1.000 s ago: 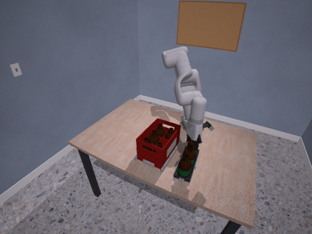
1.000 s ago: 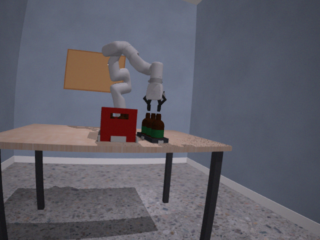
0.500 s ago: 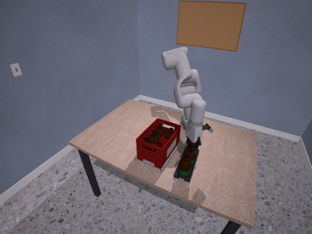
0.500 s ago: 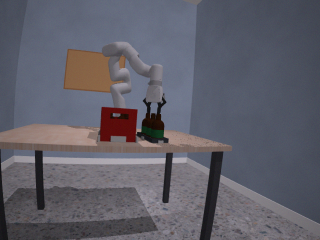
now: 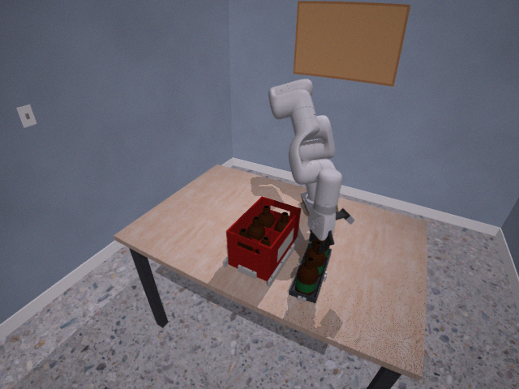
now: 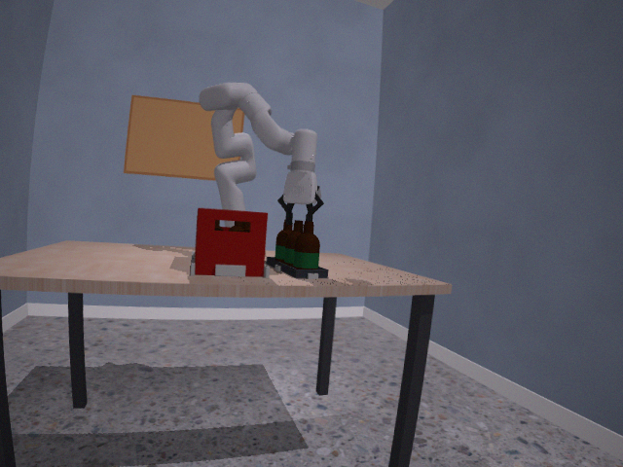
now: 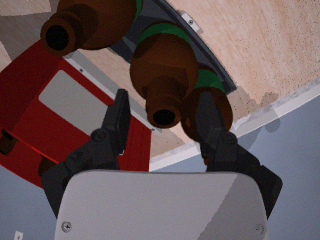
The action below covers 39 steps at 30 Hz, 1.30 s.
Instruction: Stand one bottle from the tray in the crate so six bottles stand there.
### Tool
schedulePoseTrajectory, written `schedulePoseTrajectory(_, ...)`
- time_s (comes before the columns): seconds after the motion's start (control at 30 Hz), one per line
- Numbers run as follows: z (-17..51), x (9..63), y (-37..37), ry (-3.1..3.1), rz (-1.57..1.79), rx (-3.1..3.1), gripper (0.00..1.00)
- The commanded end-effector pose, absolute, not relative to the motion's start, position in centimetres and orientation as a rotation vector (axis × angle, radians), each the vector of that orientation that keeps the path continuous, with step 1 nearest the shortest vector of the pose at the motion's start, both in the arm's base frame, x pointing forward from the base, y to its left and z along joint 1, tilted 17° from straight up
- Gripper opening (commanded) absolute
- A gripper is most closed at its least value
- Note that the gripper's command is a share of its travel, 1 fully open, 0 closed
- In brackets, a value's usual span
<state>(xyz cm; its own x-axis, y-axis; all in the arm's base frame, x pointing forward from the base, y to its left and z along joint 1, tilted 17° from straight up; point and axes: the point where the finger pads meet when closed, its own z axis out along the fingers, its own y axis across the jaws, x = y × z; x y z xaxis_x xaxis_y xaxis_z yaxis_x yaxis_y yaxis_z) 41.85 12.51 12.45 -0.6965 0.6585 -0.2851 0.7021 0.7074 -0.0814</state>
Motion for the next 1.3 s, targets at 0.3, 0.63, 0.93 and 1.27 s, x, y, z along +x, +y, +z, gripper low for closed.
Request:
schedulePoseTrajectory(0.3, 12.12, 42.03, 12.50, 2.678, -0.265, 1.084, 0.65)
schedulePoseTrajectory(0.63, 12.08, 42.04, 12.49, 2.678, -0.265, 1.084, 0.65)
schedulePoseTrajectory(0.93, 12.08, 42.04, 12.49, 2.678, -0.265, 1.084, 0.00)
schedulePoseTrajectory(1.27, 12.08, 42.04, 12.49, 2.678, -0.265, 1.084, 0.00)
